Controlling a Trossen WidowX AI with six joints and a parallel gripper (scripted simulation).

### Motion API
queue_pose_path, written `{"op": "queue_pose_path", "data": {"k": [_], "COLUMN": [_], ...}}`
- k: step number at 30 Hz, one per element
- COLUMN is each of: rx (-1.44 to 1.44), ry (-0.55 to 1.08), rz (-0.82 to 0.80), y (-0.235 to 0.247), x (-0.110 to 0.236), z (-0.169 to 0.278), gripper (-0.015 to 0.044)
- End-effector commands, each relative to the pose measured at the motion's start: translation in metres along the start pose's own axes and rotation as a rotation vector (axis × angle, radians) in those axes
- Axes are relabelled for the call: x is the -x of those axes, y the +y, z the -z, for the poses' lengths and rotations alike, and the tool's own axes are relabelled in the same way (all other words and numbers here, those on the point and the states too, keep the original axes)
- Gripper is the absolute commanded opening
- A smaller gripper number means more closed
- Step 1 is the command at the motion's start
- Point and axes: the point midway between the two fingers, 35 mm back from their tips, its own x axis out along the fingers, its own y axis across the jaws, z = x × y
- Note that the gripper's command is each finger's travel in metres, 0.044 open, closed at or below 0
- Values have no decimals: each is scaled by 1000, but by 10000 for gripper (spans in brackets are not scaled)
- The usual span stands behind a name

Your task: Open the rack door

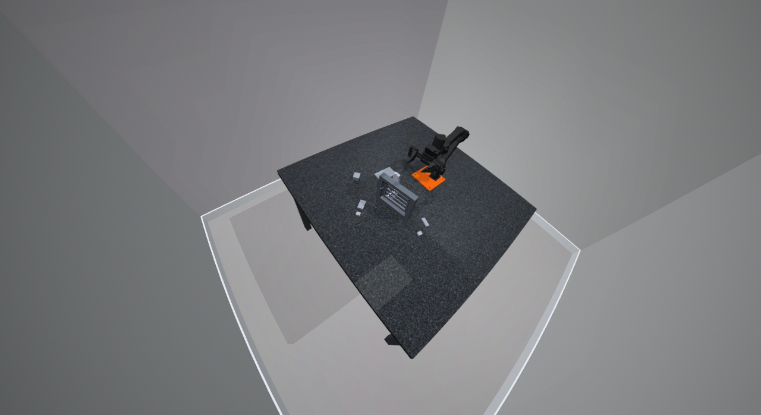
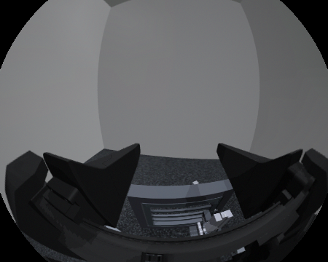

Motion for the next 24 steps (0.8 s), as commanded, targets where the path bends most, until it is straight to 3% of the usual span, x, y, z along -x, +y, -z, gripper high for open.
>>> {"op": "queue_pose_path", "data": {"k": [1,4,24], "rx": [1,11,72], "ry": [3,48,430], "rz": [1,7,55], "y": [0,-3,-33], "x": [0,-6,-41], "z": [0,2,26], "gripper": [374,295,293]}}
